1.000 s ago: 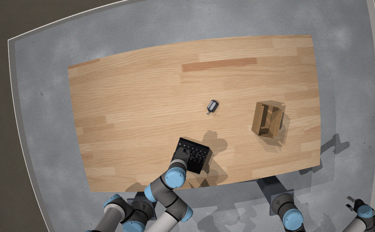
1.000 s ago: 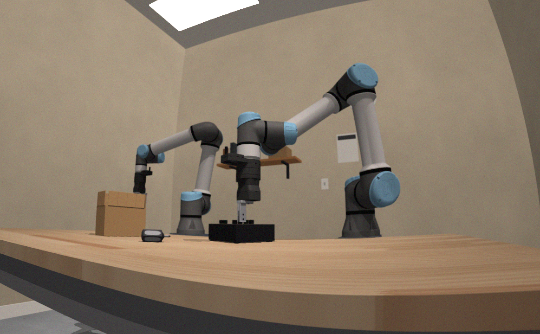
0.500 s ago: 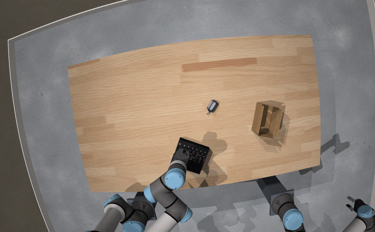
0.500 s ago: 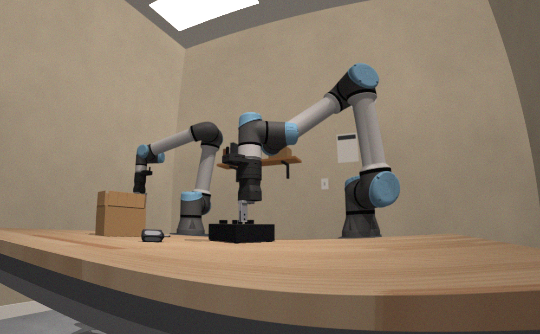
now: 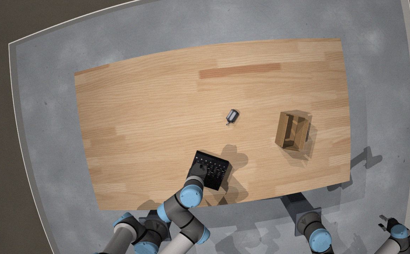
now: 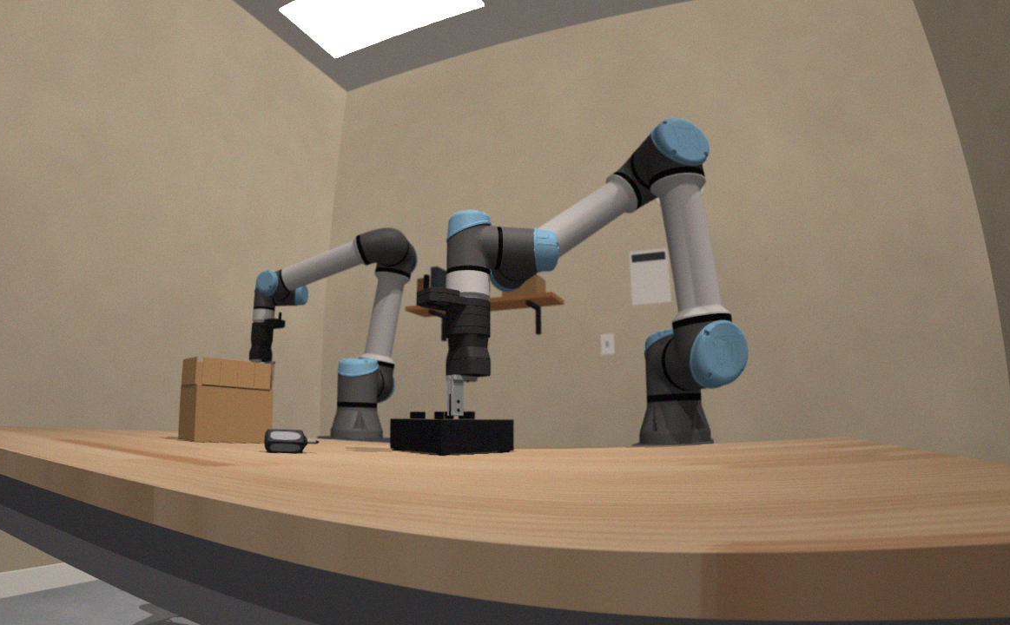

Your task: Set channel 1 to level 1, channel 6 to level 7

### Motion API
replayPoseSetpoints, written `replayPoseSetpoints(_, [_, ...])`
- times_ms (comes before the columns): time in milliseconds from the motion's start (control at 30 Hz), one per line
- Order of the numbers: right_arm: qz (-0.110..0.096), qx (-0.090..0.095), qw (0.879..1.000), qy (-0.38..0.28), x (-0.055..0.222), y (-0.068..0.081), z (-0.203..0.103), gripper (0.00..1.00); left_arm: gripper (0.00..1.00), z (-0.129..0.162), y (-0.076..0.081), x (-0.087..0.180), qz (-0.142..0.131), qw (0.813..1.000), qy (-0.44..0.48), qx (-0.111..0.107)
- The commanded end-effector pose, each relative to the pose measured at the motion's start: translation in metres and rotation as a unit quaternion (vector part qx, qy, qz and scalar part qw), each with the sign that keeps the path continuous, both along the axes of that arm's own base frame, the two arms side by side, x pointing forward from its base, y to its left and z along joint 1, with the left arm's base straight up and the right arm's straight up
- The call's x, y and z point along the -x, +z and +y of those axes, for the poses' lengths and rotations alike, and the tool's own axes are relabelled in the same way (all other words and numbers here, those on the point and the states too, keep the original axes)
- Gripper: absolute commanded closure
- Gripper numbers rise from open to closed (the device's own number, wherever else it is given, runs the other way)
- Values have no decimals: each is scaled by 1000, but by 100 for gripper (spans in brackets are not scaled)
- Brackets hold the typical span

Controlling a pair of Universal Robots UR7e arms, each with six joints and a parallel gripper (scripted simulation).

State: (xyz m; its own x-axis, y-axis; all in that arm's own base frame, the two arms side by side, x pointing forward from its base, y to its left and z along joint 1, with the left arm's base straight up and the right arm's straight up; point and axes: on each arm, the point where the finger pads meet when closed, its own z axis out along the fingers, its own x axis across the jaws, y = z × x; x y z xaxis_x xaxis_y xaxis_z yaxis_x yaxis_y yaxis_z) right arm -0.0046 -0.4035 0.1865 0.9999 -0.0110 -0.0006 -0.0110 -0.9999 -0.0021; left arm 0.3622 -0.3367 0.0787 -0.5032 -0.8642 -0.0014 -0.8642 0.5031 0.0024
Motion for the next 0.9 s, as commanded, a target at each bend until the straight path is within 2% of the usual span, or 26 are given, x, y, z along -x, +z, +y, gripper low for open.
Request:
replayPoseSetpoints(0, [0,1,1000,0,0,0,0,0,100,-1,1,0,-1,1000,0,1])
replayPoseSetpoints(867, [0,1,1000,0,0,0,0,0,100,-2,1,-2,-1,1000,0,1])
